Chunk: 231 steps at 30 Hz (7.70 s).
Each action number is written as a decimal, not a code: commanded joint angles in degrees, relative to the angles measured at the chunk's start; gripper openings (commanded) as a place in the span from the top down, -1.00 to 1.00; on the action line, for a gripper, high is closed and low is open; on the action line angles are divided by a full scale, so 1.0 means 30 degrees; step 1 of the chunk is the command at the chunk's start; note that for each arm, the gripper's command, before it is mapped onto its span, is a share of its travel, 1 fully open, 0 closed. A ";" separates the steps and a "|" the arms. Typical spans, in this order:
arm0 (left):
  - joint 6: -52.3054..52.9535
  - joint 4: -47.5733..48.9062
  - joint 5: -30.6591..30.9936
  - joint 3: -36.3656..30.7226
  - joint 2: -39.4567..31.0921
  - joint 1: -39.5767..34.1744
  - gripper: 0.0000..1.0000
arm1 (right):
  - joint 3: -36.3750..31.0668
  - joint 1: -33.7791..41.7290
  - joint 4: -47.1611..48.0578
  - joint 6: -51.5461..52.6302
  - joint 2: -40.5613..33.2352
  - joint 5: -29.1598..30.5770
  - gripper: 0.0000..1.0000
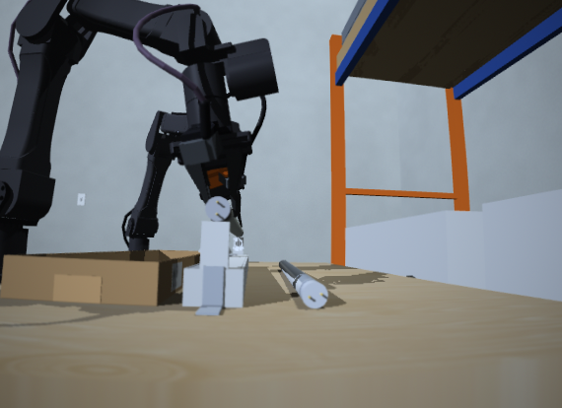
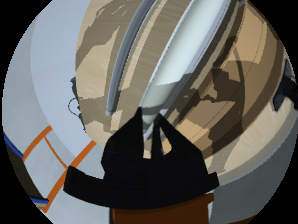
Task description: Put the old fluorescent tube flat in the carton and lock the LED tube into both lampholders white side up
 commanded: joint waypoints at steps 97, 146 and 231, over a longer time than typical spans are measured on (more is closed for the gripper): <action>-0.1364 -0.0127 -0.0298 -0.0779 -0.2201 -0.1356 0.78 | -0.1193 -0.0252 -0.0307 -0.0287 -0.2580 -0.0177 0.78; -0.1858 0.0055 -0.0425 -0.1873 -0.2842 -0.1639 0.78 | -0.1868 -0.0290 -0.0698 -0.0434 -0.3473 -0.0006 0.78; -0.4822 -0.0863 -0.1056 -0.4554 -0.4475 -0.4259 0.78 | -0.5492 -0.1370 -0.1935 -0.1656 -0.7080 -0.0125 0.78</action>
